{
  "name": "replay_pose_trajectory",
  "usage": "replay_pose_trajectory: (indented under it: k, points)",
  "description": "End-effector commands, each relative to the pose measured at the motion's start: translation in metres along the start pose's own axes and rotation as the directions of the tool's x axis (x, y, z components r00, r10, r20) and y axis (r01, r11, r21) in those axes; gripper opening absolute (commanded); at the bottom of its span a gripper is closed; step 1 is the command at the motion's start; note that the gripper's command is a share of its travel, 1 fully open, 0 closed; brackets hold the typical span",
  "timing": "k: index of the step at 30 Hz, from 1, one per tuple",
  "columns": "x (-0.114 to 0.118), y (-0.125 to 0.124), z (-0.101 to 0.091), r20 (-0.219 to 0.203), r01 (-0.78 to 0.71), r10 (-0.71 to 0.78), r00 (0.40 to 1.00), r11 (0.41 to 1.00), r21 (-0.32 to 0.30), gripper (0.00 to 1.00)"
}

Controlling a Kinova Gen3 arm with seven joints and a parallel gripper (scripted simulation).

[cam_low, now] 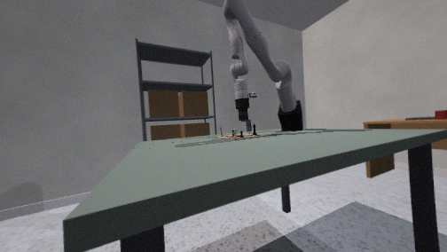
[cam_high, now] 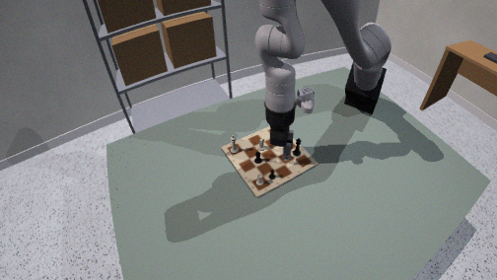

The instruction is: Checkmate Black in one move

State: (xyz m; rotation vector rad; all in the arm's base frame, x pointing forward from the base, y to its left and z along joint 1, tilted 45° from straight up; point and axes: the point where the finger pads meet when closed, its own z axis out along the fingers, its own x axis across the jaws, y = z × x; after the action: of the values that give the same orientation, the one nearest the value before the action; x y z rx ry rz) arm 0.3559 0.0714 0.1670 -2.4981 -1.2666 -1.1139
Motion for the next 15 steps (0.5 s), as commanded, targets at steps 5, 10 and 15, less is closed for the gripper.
replay_pose_trajectory:
  k: [5,10,15]
  points:
    - [-0.001,0.002,-0.004,0.000,-0.004,0.004,1.000,1.000,-0.004,0.79]
    - [-0.001,0.002,-0.009,-0.003,0.000,0.000,1.000,1.000,-0.004,0.79]
    - [-0.001,0.001,-0.016,-0.008,0.001,-0.001,1.000,1.000,-0.004,0.79]
